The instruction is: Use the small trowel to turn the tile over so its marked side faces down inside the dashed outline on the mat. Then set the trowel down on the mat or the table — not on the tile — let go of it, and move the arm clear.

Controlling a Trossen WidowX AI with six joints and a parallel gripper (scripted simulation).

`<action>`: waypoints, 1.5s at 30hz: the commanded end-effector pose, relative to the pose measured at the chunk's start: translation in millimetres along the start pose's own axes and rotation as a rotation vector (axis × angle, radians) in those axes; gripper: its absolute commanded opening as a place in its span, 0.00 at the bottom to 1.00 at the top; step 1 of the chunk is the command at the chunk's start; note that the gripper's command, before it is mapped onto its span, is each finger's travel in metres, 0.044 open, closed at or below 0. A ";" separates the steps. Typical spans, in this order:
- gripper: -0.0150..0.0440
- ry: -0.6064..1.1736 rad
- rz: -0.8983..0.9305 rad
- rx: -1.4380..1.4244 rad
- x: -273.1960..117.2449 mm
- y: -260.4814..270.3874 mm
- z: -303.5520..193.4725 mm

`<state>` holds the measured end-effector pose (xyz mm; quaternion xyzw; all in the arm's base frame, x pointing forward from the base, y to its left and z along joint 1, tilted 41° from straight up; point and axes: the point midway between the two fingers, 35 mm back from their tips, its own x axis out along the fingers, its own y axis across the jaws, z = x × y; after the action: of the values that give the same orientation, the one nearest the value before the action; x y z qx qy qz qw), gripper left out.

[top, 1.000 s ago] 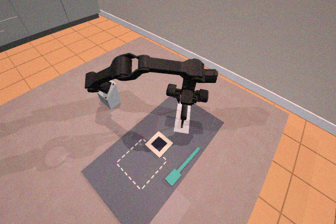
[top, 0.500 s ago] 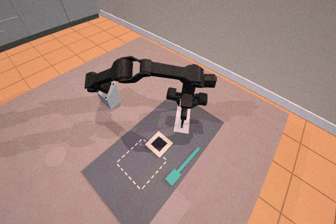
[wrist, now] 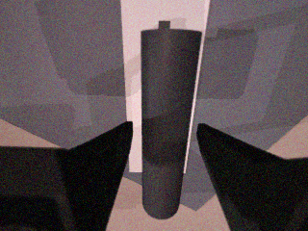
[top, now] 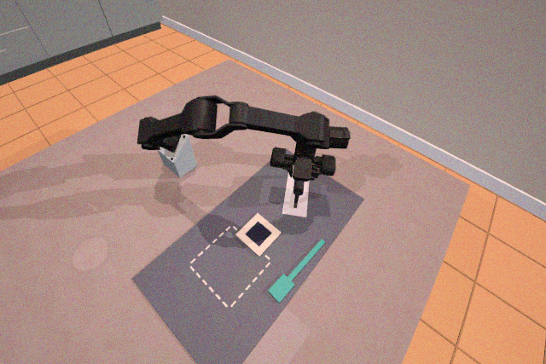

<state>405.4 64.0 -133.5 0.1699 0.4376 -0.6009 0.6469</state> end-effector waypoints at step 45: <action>0.71 -0.005 0.006 0.163 -0.5 0.8 -0.4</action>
<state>405.7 64.6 -133.9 0.2202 0.3881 -0.6324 0.6332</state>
